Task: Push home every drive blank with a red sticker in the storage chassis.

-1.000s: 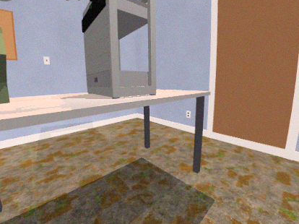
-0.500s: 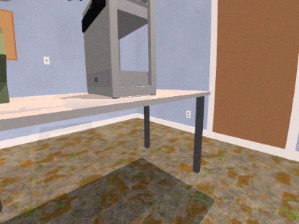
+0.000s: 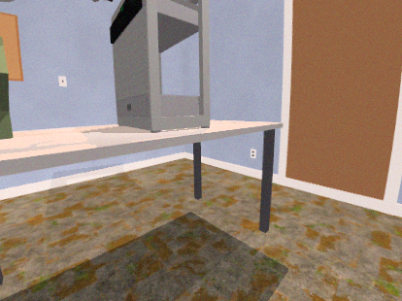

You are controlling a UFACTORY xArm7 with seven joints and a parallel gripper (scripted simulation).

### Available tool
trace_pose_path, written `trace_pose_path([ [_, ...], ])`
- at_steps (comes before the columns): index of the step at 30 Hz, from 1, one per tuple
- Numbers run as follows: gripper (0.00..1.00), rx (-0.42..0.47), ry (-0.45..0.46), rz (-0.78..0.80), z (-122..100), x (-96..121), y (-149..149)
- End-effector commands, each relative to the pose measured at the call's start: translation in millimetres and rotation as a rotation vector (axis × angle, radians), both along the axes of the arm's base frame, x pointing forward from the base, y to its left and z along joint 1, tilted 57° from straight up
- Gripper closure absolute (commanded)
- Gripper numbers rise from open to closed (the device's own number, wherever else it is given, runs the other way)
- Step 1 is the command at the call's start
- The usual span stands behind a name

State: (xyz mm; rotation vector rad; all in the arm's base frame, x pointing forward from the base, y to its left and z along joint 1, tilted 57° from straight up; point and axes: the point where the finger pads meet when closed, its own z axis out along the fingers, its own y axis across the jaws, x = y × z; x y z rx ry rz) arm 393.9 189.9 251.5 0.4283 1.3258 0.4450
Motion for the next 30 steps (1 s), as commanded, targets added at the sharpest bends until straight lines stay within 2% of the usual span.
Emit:
trace_pose_path([
  [1,1.0,0.002,-0.002,0.002,1.6,2.8,1.5],
  [30,1.0,0.002,-0.002,0.002,2.8,7.5,1.2],
])
